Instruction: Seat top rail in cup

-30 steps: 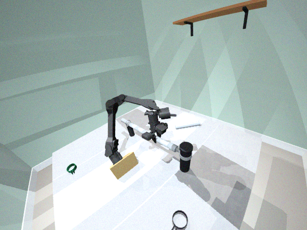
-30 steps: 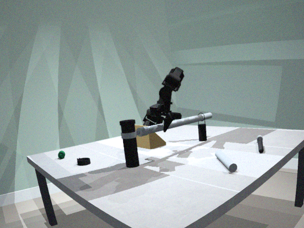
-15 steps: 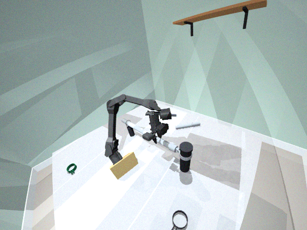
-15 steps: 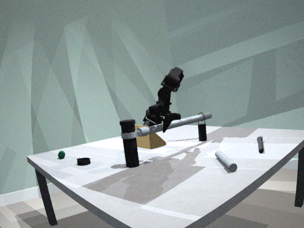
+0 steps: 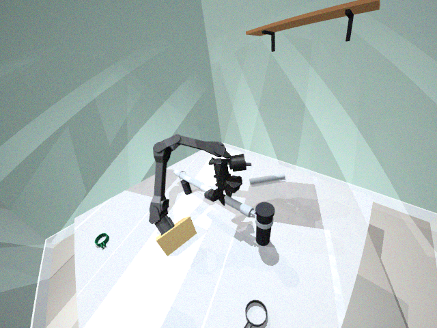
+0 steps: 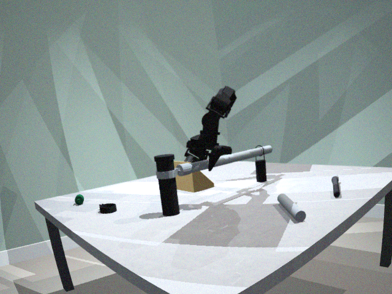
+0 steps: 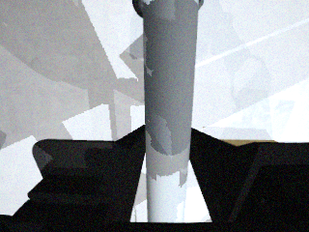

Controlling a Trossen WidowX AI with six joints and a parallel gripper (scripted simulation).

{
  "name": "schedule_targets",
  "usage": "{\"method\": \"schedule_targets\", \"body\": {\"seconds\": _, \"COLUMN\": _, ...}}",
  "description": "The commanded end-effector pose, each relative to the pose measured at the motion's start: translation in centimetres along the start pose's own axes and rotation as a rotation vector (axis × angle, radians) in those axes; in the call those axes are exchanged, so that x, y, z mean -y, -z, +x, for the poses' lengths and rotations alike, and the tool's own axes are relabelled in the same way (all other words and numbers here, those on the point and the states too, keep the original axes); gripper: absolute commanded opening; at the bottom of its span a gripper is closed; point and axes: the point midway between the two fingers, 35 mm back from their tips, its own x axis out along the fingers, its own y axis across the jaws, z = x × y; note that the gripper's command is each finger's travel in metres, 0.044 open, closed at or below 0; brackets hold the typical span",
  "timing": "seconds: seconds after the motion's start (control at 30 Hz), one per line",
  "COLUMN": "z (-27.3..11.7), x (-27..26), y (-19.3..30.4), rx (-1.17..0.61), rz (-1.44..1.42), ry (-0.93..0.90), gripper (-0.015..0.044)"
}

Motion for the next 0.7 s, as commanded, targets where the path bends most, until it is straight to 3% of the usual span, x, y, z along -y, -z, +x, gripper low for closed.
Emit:
{"method": "schedule_targets", "body": {"seconds": 0.0, "z": 0.0, "x": 0.0, "y": 0.0, "rx": 0.0, "rz": 0.001, "ry": 0.0, "gripper": 0.0}}
{"method": "schedule_targets", "body": {"seconds": 0.13, "z": 0.0, "x": 0.0, "y": 0.0, "rx": 0.0, "rz": 0.001, "ry": 0.0, "gripper": 0.0}}
{"method": "schedule_targets", "body": {"seconds": 0.47, "z": -0.1, "x": 0.0, "y": 0.1, "rx": 0.0, "rz": 0.001, "ry": 0.0, "gripper": 0.0262}}
{"method": "schedule_targets", "body": {"seconds": 0.67, "z": -2.1, "x": 0.2, "y": 1.5, "rx": 0.0, "rz": 0.001, "ry": 0.001, "gripper": 0.042}}
